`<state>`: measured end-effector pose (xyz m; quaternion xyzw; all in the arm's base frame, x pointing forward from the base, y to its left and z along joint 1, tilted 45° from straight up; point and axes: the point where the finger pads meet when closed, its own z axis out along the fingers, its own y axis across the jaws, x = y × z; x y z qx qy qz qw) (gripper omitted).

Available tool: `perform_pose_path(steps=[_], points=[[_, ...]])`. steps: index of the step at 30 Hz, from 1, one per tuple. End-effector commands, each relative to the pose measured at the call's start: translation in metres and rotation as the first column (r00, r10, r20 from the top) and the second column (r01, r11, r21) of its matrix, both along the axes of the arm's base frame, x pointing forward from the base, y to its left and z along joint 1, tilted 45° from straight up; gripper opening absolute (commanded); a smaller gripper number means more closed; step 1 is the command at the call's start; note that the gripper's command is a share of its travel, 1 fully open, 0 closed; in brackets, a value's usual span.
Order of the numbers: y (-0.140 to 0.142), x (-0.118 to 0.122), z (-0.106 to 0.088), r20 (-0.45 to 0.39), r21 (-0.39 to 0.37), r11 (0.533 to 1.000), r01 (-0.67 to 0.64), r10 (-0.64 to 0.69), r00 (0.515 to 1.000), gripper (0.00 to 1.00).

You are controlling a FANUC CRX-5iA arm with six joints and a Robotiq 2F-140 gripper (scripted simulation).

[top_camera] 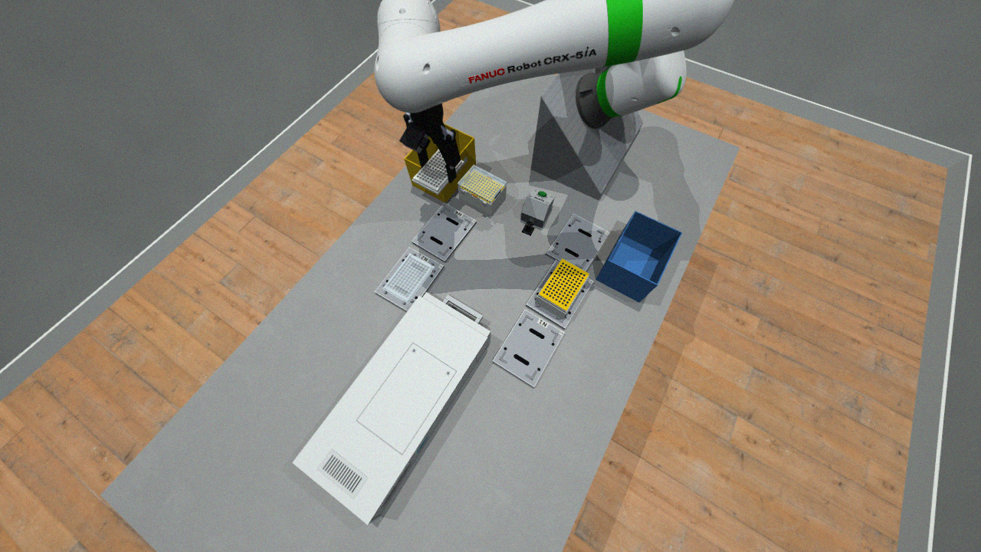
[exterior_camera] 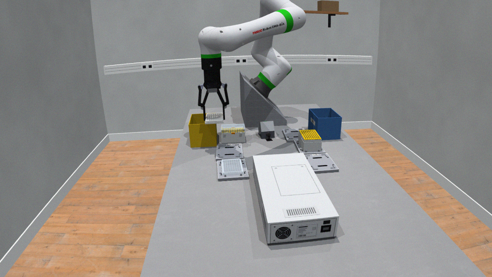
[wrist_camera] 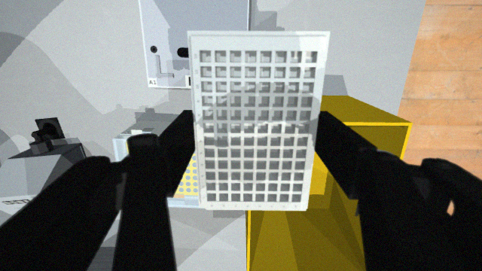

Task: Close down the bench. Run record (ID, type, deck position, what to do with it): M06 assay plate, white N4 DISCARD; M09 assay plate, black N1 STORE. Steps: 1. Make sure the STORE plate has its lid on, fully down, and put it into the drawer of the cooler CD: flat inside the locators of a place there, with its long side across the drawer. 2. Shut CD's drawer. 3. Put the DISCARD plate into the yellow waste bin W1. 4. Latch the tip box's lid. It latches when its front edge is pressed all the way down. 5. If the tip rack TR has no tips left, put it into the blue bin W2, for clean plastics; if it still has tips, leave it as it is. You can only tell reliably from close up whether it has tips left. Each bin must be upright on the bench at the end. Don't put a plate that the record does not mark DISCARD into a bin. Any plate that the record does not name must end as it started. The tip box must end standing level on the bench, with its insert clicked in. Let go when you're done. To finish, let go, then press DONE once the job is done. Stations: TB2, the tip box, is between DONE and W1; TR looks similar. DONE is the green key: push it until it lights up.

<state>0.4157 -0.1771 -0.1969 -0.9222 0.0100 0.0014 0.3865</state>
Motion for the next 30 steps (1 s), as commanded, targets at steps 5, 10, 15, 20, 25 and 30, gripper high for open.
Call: perform_pose_path(steps=[5, 10, 15, 20, 25, 30], points=[[-0.009, -0.017, -0.008, 0.001, -0.002, 1.0, 0.0, 0.0, 1.0, 0.1], [-0.012, -0.023, -0.011, 0.001, -0.002, 1.0, 0.0, 0.0, 1.0, 0.1], [-0.017, -0.034, -0.016, 0.001, -0.002, 1.0, 0.0, 0.0, 1.0, 0.1], [-0.023, -0.045, -0.022, 0.001, -0.002, 1.0, 0.0, 0.0, 1.0, 0.1], [-0.027, -0.054, -0.026, 0.001, -0.002, 1.0, 0.0, 0.0, 1.0, 0.1], [-0.031, -0.063, -0.03, 0.001, -0.002, 1.0, 0.0, 0.0, 1.0, 0.1]])
